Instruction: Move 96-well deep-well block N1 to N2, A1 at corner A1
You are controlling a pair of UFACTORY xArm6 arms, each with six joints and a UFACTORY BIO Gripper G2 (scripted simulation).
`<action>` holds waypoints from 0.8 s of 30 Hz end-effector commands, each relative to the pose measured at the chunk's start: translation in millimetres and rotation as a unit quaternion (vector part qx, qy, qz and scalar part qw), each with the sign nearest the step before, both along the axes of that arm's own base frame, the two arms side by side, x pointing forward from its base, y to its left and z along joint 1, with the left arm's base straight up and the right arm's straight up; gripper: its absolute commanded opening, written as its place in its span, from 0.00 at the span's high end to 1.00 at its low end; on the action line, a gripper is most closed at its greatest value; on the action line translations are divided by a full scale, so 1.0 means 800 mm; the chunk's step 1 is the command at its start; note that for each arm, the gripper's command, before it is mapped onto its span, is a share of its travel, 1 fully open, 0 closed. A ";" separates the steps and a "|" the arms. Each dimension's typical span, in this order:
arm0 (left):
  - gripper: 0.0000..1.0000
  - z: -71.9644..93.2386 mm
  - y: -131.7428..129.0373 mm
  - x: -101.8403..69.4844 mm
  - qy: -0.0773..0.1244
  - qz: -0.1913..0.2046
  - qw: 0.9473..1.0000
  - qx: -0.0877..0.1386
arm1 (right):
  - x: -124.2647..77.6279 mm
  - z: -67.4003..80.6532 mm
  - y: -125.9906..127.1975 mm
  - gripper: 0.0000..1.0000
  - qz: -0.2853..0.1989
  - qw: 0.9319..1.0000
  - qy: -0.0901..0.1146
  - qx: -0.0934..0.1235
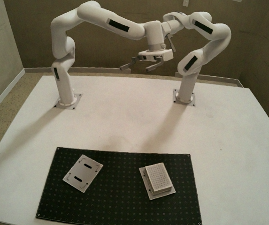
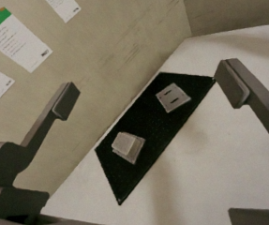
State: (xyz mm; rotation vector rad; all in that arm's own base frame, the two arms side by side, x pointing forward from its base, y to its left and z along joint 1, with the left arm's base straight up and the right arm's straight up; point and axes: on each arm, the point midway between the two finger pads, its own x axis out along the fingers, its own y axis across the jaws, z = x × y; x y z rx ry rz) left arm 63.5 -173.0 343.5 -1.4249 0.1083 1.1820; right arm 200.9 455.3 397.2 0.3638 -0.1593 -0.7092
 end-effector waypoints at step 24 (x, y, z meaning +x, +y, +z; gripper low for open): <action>0.00 0.140 0.080 0.034 0.164 -0.022 0.981 -0.097 | 0.000 0.002 0.000 0.00 0.000 1.000 0.000 0.002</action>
